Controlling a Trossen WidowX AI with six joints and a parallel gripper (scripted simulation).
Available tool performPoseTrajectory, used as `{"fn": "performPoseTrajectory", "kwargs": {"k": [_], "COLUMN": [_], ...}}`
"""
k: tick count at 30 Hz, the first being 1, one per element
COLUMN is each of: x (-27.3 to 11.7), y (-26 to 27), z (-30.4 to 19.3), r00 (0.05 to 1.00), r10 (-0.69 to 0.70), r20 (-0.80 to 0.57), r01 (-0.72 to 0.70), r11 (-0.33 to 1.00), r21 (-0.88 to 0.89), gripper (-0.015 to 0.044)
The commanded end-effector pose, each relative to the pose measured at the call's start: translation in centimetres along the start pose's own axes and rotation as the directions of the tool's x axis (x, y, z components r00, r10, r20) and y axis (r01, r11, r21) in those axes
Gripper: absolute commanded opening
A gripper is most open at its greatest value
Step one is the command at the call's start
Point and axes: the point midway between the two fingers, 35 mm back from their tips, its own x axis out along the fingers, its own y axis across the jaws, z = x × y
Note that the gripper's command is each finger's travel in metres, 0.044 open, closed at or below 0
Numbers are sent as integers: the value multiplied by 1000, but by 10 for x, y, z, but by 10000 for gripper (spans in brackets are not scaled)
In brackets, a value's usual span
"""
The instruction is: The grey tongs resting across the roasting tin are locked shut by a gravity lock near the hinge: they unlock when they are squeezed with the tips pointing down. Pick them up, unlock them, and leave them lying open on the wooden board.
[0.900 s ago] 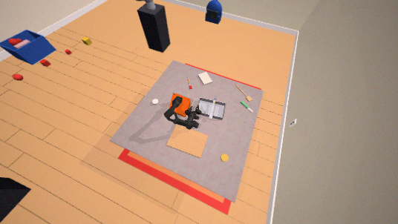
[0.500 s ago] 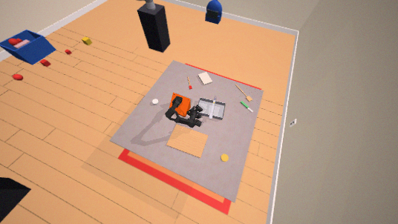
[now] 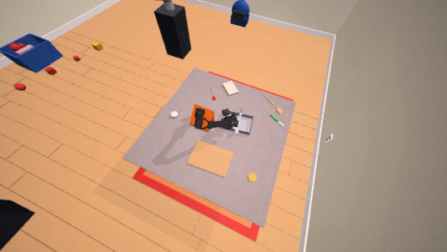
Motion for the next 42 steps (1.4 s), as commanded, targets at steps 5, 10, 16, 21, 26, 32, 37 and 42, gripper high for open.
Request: {"fn": "performPoseTrajectory", "kwargs": {"k": [5, 10, 16, 21, 26, 32, 37, 42], "x": [28, 32, 29, 29, 25, 27, 32, 36], "y": [11, 21, 28, 28, 24, 22, 16, 10], "z": [60, 89, 101, 101, 101, 102, 104, 107], "r00": [872, 716, 600, 600, 601, 602, 603, 603], "r10": [-485, -676, -766, -766, -765, -765, -764, -763], "r20": [74, 173, 231, 231, 231, 231, 231, 231], "r01": [397, 450, 425, 425, 424, 424, 424, 424], "r11": [610, 257, 60, 60, 60, 60, 61, 61], "r21": [-686, -855, -903, -903, -904, -904, -904, -904], "gripper": [260, 260, 260, 260, 260, 260, 260, 260]}}
